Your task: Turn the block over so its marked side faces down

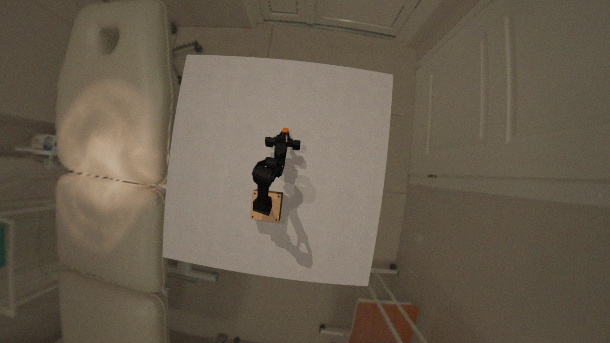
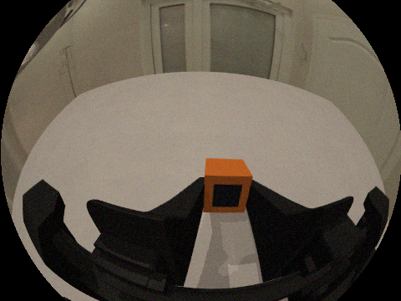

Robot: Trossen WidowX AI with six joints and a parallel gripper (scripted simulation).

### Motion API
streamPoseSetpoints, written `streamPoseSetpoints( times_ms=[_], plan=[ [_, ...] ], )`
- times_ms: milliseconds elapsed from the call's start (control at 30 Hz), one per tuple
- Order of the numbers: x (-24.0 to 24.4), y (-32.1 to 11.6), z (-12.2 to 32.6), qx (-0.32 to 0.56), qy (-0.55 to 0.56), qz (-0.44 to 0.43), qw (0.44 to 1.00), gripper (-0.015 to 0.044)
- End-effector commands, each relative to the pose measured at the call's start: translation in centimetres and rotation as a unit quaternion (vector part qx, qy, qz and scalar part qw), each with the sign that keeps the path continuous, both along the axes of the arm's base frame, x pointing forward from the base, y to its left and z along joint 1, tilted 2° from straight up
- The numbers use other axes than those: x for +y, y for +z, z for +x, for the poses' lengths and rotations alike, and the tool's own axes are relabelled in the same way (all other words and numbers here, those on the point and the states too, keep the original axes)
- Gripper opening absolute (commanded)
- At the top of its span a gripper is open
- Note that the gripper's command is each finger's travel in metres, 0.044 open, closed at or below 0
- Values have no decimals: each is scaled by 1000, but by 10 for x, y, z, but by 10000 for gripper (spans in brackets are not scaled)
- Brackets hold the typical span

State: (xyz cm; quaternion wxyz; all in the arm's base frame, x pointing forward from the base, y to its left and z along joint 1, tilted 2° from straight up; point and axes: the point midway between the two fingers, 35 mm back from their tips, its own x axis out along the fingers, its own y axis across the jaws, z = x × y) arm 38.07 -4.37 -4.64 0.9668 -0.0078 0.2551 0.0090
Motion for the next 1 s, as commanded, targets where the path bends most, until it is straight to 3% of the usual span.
streamPoseSetpoints(
  times_ms=[0, 367, 900, 967],
  plan=[
    [1, -2, -2, -3, 0, 4, 1000, 0],
    [1, -2, -2, -3, 0, 4, 1000, 0],
    [1, -2, -2, -3, 0, 4, 1000, 420],
    [1, -2, -2, -3, 0, 4, 1000, 440]
  ],
)
